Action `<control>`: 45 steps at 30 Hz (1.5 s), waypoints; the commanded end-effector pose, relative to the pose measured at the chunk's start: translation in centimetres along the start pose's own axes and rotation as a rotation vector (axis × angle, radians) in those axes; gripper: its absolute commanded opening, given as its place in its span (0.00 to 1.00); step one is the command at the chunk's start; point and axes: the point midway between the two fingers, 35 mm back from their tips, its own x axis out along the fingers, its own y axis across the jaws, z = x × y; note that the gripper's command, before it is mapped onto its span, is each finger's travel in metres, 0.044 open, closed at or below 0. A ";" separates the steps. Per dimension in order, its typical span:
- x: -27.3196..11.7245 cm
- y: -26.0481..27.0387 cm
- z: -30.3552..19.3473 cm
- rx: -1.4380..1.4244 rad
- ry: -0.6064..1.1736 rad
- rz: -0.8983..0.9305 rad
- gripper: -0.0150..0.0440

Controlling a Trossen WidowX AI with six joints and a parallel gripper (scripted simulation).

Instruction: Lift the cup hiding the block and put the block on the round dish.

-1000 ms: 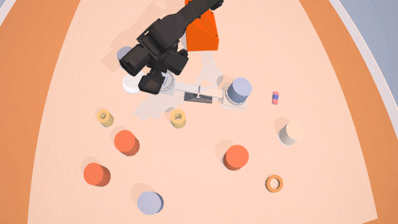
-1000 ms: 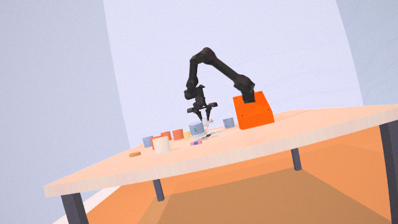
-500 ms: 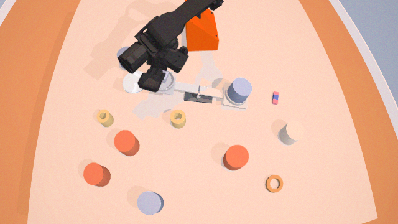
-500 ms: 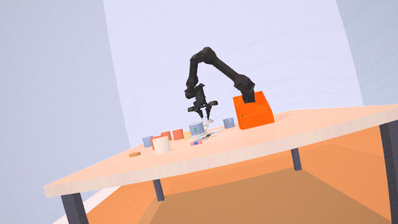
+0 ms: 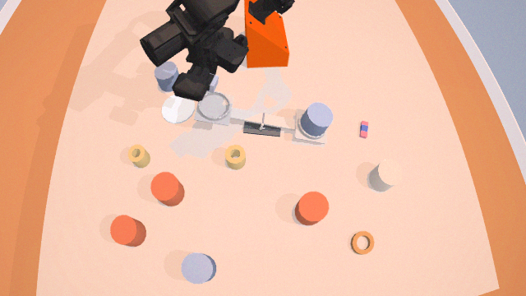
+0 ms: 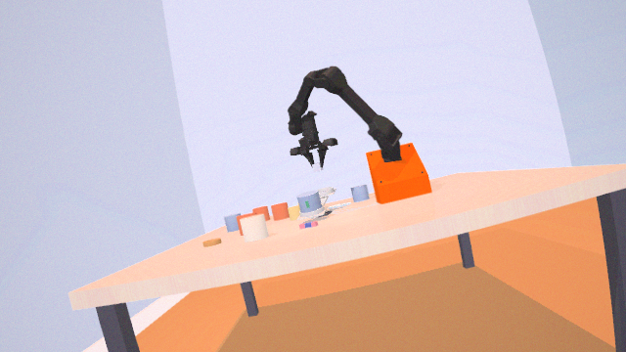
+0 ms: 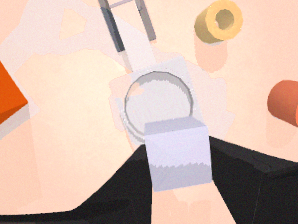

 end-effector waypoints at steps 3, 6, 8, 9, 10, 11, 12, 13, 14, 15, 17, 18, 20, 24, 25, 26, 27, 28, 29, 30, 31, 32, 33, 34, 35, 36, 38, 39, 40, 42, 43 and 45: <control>0.1 -0.2 -0.9 -0.003 0.006 0.000 0.25; 1.0 -0.4 -2.2 0.003 0.007 -0.004 0.25; 1.6 -0.5 -3.2 0.007 0.007 -0.006 0.25; 1.9 -0.5 -3.6 0.006 0.007 -0.006 0.25; 2.2 -0.5 -4.0 0.006 0.008 -0.006 0.25; 2.5 -0.5 -4.5 0.005 0.008 -0.006 0.25; 2.8 -0.6 -4.9 0.005 0.008 -0.005 0.25; 3.1 -0.6 -5.4 0.004 0.009 -0.005 0.25; 3.4 -0.5 -5.8 0.003 0.009 -0.005 0.25; 3.7 -0.5 -6.2 0.003 0.009 -0.005 0.25; 4.4 -0.5 -7.1 0.001 0.010 -0.004 0.25; 4.7 -0.5 -7.5 0.001 0.010 -0.004 0.25; 5.4 -0.4 -8.4 0.000 0.010 -0.004 0.25; 6.7 -0.1 -10.0 -0.003 0.011 -0.003 0.25; 7.1 0.0 -10.4 -0.004 0.011 -0.002 0.25; 7.4 0.0 -10.8 -0.004 0.011 -0.002 0.25; 7.8 0.1 -11.2 -0.005 0.011 -0.002 0.25; 8.2 0.2 -11.6 -0.006 0.011 -0.001 0.25; 8.5 0.3 -12.0 -0.006 0.011 -0.001 0.25; 8.9 0.4 -12.4 -0.007 0.011 -0.001 0.25; 9.2 0.5 -12.7 -0.008 0.011 0.000 0.25; 9.4 0.6 -12.8 -0.008 0.011 0.000 0.25; 9.4 0.6 -12.9 -0.008 0.011 0.000 0.25; 9.4 0.6 -12.9 -0.008 0.011 0.000 0.25; 9.4 0.6 -12.9 -0.008 0.011 0.000 0.25; 9.6 0.6 -12.9 -0.008 0.011 0.000 0.25; 10.2 0.6 -12.9 -0.008 0.011 0.000 0.25; 10.6 0.6 -12.9 -0.008 0.011 0.000 0.25; 11.1 0.5 -12.9 -0.008 0.011 0.000 0.25; 12.5 0.6 -12.9 -0.008 0.010 0.000 0.25; 13.1 0.6 -12.9 -0.008 0.009 0.000 0.25; 13.6 0.6 -12.9 -0.009 0.009 0.000 0.25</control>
